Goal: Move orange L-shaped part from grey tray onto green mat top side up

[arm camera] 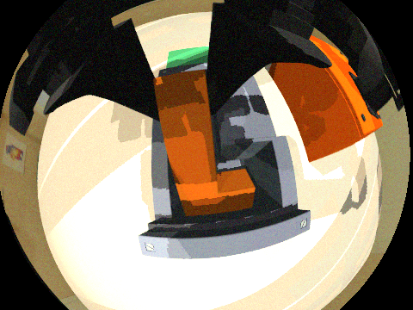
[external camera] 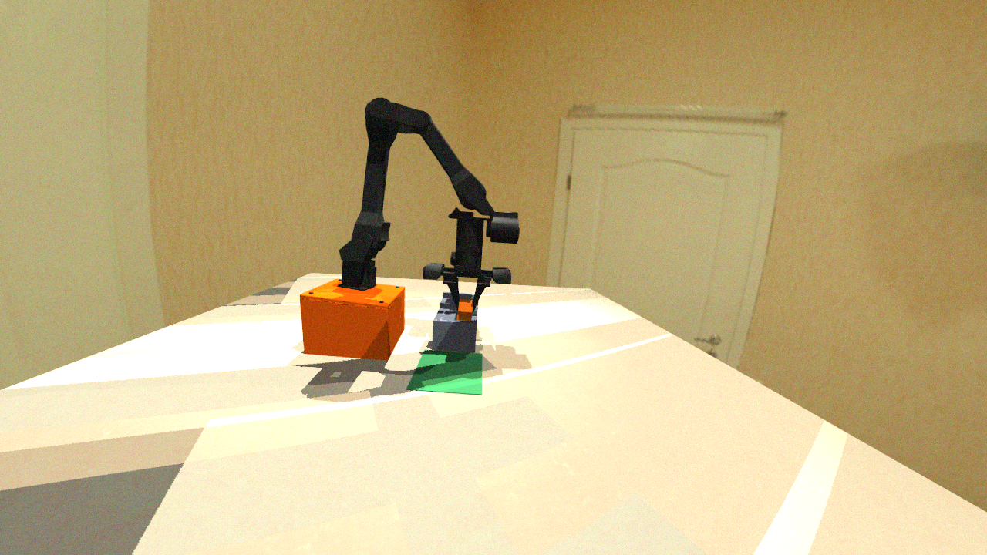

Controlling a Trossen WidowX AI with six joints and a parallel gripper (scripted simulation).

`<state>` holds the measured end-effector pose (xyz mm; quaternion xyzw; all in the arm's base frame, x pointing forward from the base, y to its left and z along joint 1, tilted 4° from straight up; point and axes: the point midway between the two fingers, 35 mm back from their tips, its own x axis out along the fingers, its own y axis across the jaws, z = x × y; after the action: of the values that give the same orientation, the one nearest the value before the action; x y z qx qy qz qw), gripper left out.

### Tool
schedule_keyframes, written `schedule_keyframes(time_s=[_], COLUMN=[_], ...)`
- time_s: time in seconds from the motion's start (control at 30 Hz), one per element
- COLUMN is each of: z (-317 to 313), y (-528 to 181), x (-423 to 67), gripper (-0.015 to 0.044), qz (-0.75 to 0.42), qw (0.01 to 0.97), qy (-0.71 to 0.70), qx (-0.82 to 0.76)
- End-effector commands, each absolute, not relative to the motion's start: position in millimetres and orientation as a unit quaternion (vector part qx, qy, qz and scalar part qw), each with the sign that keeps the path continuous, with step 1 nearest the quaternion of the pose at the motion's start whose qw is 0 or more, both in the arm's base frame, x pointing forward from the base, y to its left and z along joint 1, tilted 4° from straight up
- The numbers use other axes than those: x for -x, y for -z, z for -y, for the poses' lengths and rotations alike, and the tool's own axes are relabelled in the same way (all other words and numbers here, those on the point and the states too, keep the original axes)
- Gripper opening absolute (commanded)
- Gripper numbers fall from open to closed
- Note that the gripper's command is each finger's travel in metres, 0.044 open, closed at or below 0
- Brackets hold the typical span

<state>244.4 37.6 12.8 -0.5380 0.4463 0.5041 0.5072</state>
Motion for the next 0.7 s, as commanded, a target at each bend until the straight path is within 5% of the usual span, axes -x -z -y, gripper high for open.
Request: schedule_keyframes(time_s=[0.0, 0.67], z=[-38, -37], y=[-15, -45], x=[-244, -240], gripper=[0.0, 0.0], qz=[-0.446, -0.448], qw=[0.507, 0.505], qy=[-0.504, -0.507], qx=[0.538, 0.535])
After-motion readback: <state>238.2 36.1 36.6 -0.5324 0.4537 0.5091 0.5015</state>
